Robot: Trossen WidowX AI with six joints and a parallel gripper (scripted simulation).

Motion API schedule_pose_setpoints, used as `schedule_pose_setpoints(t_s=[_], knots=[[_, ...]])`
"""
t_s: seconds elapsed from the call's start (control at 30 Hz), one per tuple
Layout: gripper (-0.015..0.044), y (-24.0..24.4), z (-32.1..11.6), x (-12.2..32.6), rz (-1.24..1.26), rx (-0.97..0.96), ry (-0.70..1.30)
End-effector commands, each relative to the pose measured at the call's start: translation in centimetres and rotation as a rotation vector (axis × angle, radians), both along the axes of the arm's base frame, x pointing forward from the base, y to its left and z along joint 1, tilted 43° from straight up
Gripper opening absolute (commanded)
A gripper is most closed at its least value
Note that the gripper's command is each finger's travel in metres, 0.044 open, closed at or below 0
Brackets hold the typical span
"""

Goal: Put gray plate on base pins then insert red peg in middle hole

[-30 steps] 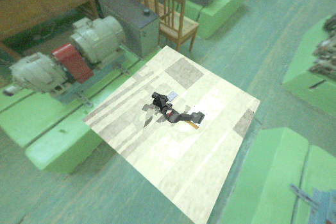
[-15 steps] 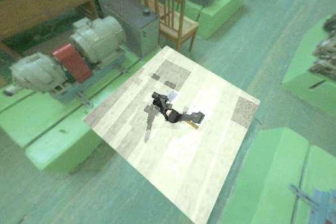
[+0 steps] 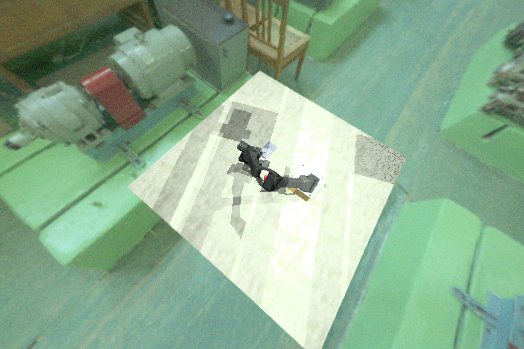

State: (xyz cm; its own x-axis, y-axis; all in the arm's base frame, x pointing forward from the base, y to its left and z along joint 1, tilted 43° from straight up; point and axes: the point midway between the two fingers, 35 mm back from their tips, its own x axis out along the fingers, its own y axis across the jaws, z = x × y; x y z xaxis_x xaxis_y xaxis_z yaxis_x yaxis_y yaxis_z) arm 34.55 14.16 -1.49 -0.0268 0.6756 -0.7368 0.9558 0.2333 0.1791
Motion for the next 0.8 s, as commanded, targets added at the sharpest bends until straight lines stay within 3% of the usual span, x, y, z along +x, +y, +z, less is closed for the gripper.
schedule_pose_setpoints(t_s=[0.0,0.77], knots=[[0.0000,-1.0,1.4,0.6,-0.004,-0.002,-0.021],[0.0000,-6.0,6.8,0.3,-0.003,-0.006,-0.020]])
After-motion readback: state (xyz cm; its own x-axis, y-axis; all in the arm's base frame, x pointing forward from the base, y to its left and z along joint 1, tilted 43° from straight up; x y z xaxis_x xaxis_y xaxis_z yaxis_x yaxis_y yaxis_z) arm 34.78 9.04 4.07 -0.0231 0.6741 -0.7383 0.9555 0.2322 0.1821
